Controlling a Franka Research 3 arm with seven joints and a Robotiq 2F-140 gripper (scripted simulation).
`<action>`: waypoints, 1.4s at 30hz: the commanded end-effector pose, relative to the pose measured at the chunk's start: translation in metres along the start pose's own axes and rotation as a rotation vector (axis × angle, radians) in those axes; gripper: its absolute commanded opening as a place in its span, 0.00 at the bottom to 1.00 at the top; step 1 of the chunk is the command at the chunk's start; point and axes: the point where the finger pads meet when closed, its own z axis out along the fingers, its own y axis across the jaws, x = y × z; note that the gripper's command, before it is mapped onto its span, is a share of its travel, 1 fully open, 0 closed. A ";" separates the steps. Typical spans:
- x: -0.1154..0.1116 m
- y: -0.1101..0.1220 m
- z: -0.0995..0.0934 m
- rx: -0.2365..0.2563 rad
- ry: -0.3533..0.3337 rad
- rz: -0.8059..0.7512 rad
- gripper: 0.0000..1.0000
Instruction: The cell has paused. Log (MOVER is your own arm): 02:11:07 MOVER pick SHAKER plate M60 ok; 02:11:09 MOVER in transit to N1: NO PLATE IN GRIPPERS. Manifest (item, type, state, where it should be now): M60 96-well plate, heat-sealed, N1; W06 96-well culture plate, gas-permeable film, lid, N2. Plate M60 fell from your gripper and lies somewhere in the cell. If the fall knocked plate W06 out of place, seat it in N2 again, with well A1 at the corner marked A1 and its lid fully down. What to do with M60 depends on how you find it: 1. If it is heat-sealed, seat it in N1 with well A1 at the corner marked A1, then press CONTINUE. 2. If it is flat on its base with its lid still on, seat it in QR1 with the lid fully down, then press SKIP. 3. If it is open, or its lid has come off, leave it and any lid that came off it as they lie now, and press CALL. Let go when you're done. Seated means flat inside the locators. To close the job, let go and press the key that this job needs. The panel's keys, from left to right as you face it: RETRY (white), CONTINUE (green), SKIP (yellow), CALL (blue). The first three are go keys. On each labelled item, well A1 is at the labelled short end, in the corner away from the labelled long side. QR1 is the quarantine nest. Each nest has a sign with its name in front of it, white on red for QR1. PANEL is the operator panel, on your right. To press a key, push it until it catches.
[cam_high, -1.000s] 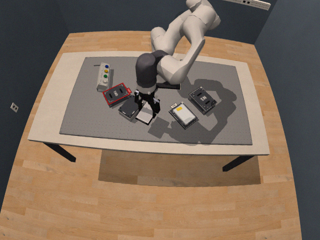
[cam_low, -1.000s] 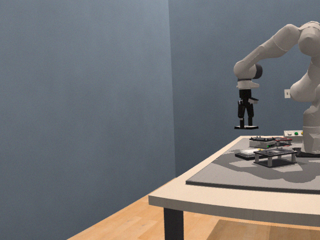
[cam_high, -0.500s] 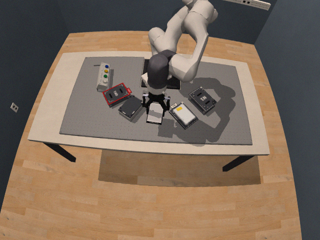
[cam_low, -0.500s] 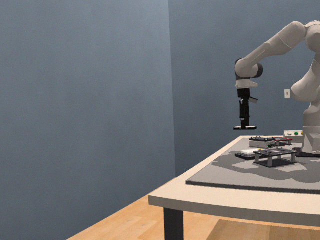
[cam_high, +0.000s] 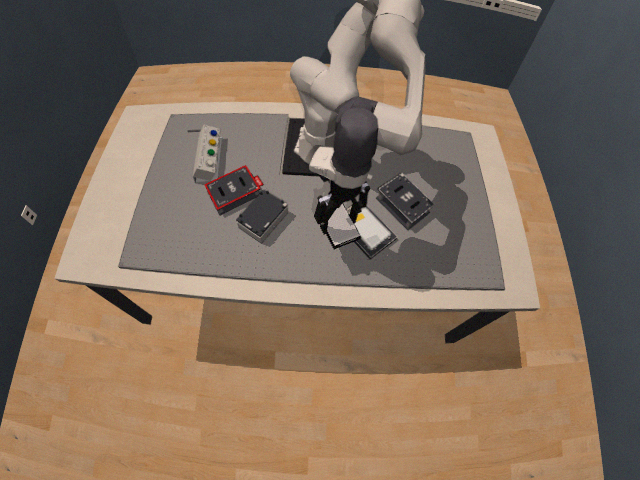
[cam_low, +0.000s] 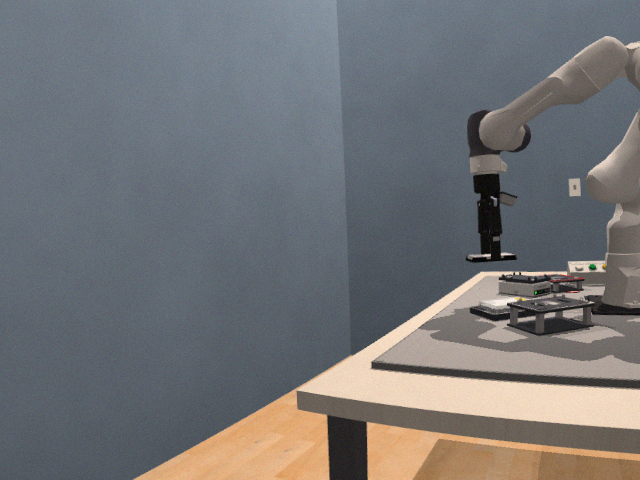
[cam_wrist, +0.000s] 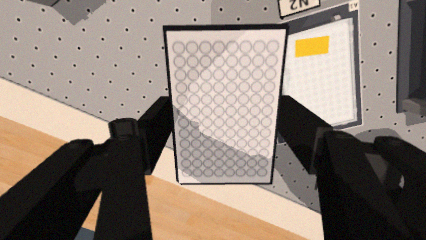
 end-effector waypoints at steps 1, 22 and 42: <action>-0.004 0.018 -0.001 0.005 -0.012 -0.279 0.10; -0.003 0.158 -0.002 0.024 0.013 -1.123 0.10; 0.029 0.255 0.000 0.045 0.042 -1.901 0.10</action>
